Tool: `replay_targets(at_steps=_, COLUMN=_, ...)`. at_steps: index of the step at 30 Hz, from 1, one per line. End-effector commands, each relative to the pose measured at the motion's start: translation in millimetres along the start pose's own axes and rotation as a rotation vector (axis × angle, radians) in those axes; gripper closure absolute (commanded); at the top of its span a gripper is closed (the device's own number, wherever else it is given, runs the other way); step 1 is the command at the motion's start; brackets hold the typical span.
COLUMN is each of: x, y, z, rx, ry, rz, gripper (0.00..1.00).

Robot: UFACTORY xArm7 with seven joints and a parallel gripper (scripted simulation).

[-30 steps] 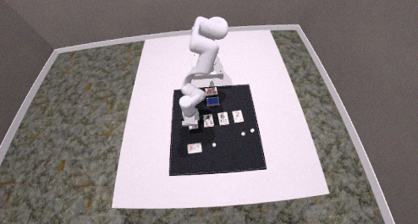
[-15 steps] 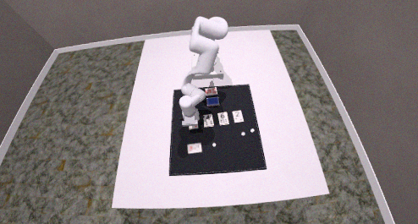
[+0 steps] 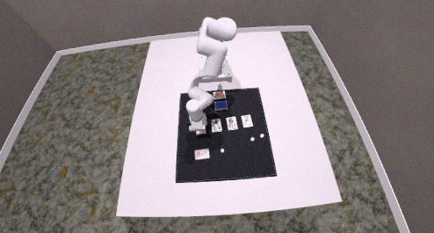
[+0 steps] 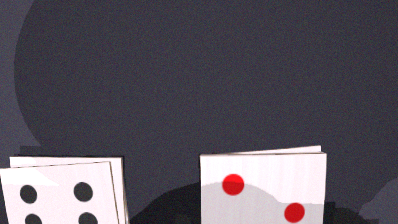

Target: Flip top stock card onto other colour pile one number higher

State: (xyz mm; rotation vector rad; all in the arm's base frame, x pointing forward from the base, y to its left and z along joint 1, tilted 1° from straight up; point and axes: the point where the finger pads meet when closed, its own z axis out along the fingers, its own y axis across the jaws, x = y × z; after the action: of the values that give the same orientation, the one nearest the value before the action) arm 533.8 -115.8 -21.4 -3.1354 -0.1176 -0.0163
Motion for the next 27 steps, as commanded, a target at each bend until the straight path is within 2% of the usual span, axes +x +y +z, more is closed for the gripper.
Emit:
replay_targets(at_steps=1, x=1.7, y=0.7, z=-2.0, rx=-0.001, ry=0.005, rz=0.0, gripper=0.13)
replay_targets(at_steps=19, x=1.7, y=0.7, z=-2.4, rx=-0.001, ry=0.005, rz=0.0, gripper=0.13)
replay_targets(at_steps=27, x=1.6, y=0.7, z=-11.6, rx=-0.001, ry=0.005, rz=0.0, gripper=0.13)
